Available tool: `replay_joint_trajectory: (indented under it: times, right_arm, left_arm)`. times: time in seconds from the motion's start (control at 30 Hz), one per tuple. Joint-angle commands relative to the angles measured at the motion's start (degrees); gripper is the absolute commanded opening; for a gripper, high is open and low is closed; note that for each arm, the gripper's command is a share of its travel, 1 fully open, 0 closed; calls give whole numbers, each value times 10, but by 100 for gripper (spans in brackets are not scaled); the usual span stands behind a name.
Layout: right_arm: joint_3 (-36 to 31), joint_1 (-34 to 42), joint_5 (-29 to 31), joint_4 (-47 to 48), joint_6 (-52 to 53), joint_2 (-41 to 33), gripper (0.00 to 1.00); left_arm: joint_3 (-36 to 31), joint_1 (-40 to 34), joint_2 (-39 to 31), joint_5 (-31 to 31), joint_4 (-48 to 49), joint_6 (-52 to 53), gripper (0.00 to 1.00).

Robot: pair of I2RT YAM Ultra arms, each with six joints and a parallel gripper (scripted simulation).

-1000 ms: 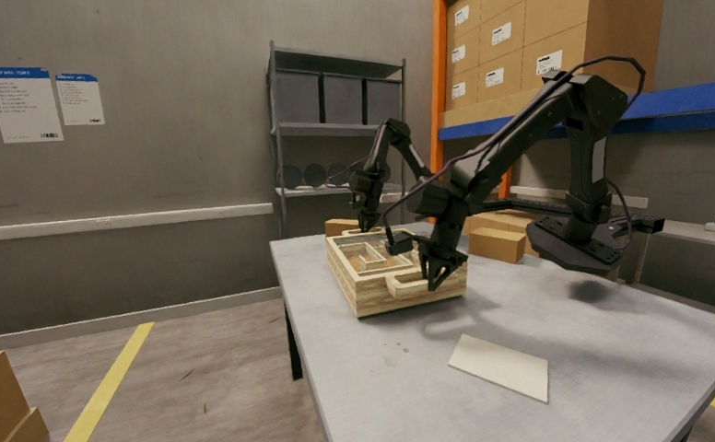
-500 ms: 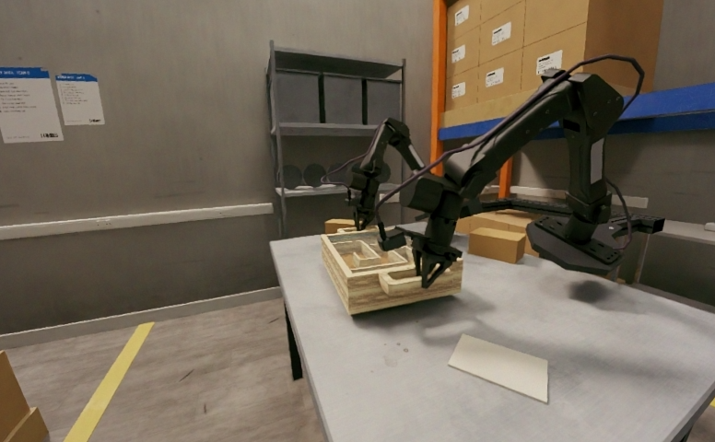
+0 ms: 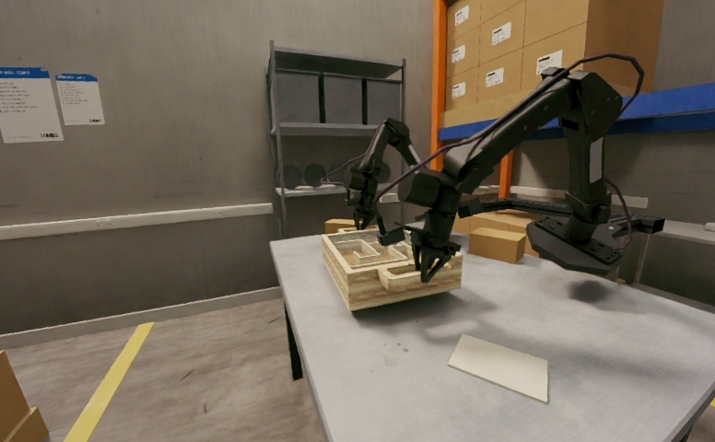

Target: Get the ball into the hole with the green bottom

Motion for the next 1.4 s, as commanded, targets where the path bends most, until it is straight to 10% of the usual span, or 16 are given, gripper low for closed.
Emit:
replay_joint_trajectory:
  times: [0.0, 0.23, 1.37]
  right_arm:
    - [47, 28, 37, -20, 19, 2, 0]
    - [-37, 38, 45, 88, -8, -44, 0]
    - [-7, 16, 23, 66, 1, -34, 0]
  left_arm:
    - [34, 8, -7, 26, 35, 22, 0]
    - [-67, 0, -54, 9, 134, 31, 0]
    - [-17, -12, -46, 4, 78, 22, 0]
